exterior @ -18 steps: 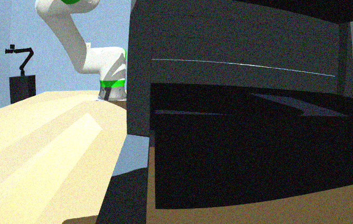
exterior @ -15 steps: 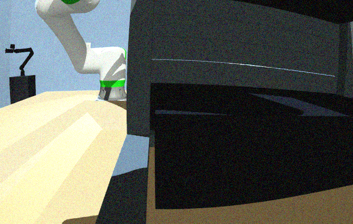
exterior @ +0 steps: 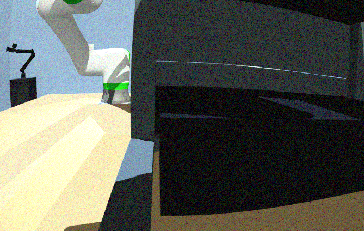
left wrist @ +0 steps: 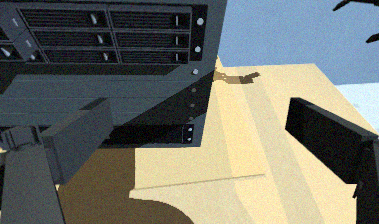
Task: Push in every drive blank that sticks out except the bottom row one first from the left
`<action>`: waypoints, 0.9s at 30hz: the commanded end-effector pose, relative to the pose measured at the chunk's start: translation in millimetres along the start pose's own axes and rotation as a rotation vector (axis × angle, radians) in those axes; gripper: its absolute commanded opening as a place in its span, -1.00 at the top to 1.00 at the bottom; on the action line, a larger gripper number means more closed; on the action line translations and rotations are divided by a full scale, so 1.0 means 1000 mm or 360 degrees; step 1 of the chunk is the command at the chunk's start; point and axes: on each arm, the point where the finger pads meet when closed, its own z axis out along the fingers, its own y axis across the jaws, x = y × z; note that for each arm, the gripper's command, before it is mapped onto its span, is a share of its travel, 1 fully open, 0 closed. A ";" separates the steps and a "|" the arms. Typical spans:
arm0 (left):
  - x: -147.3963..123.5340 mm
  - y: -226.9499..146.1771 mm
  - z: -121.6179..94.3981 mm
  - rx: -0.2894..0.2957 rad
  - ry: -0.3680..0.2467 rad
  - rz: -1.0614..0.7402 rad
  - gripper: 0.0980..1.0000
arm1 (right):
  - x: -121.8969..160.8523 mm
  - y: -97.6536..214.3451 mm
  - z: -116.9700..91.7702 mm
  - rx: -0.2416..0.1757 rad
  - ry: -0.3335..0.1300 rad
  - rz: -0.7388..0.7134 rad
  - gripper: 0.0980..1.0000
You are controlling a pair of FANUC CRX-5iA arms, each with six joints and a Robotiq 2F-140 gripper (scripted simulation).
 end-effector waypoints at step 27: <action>0.001 0.000 -0.001 -0.0002 0.0002 -0.0002 -1.00 | 0.034 0.262 -0.142 -0.0476 -0.0171 0.0207 -1.00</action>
